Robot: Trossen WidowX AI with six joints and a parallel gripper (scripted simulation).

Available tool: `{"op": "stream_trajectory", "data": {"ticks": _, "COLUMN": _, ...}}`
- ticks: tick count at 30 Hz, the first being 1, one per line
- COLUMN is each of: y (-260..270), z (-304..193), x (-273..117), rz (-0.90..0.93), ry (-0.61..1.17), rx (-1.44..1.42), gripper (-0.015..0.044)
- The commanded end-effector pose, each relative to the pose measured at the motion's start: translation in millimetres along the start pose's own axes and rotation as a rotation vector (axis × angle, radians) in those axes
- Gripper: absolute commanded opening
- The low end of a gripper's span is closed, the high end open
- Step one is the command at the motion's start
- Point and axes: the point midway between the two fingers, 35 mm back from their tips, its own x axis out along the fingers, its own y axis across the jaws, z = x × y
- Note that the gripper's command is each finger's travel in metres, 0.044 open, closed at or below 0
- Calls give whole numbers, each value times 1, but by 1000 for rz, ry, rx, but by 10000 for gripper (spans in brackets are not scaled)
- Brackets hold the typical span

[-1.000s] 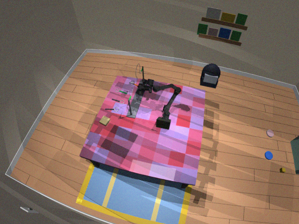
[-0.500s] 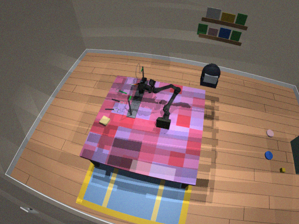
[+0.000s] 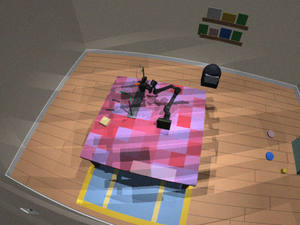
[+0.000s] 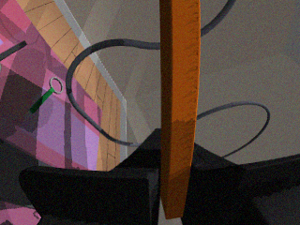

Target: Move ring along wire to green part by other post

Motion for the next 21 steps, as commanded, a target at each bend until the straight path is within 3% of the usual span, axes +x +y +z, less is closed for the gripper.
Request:
{"op": "stream_trajectory", "data": {"ticks": 1, "y": -6, "z": 0, "x": 1, "rz": -39, "ry": -9, "rx": -64, "gripper": -150}}
{"op": "stream_trajectory", "data": {"ticks": 21, "y": -38, "z": 8, "x": 0, "rz": -259, "ry": -57, "rx": -453, "gripper": -150}}
